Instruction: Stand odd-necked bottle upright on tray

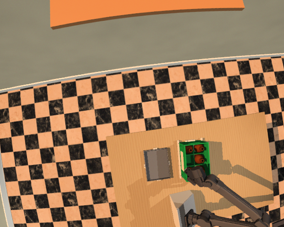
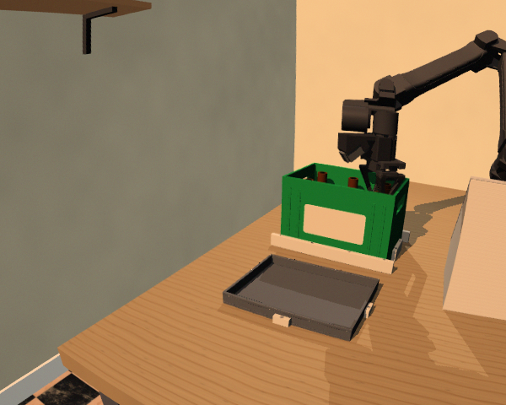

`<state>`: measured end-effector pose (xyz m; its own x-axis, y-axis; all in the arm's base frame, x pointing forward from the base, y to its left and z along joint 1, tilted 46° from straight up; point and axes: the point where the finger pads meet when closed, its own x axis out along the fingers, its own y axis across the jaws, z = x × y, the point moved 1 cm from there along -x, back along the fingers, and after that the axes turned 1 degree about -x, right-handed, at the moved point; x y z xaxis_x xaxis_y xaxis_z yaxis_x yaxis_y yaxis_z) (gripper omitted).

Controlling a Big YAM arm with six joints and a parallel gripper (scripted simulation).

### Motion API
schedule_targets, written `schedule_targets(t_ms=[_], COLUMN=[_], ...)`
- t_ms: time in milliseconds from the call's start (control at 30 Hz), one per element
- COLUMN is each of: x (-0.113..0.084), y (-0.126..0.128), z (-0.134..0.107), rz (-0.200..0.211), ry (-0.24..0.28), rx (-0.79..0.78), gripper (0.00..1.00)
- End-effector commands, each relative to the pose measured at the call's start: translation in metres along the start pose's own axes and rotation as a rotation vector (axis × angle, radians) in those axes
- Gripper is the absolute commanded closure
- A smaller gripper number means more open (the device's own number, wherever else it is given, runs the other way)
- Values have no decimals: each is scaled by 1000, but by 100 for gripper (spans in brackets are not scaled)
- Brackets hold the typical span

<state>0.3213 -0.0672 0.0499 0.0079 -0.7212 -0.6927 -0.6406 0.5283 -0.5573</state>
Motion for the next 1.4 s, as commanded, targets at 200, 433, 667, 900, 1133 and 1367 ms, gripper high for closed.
schedule_targets(t_ms=[200,433,667,900,1133,1367], x=[8,8,8,8,8,8], y=[-2,-1,-1,-1,-1,-1], z=[0,0,0,0,0,0], rz=[6,10,10,10,10,10], ry=[15,17,17,17,17,17], rx=[1,0,0,0,0,0], gripper=[100,100,100,100,100,100])
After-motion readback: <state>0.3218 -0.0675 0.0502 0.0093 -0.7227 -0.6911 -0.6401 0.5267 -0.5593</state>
